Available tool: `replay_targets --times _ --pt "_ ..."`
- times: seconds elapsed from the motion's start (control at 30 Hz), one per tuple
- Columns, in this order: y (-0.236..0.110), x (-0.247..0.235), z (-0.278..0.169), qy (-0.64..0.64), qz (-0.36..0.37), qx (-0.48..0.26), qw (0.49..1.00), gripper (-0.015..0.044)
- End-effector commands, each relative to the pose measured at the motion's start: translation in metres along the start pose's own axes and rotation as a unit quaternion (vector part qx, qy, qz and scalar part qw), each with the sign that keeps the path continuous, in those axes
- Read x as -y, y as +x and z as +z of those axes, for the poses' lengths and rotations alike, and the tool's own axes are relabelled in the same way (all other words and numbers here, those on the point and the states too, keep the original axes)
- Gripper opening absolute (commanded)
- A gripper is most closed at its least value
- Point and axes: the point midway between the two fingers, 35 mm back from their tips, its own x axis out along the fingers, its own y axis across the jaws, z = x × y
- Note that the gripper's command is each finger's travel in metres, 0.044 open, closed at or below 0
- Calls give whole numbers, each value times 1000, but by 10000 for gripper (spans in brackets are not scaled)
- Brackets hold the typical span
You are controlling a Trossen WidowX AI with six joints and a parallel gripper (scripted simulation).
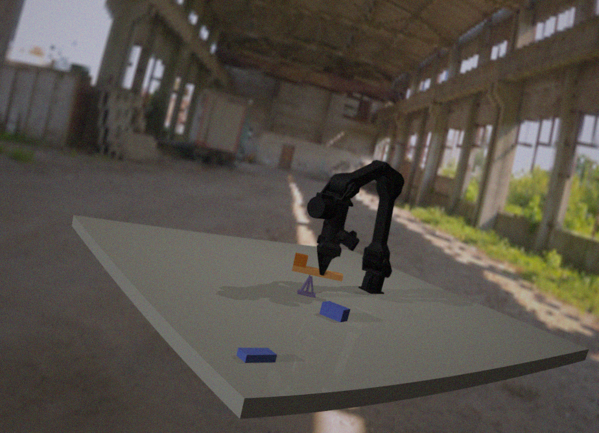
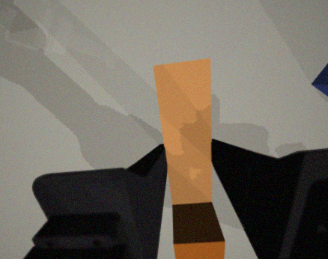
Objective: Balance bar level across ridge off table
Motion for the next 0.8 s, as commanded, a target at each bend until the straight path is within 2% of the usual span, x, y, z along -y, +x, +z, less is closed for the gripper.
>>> replay_targets --times 0.0,0.77 --pt "2 0 1 -2 0 2 1000 0" --pt "0 0 1 -2 0 2 1000 0"
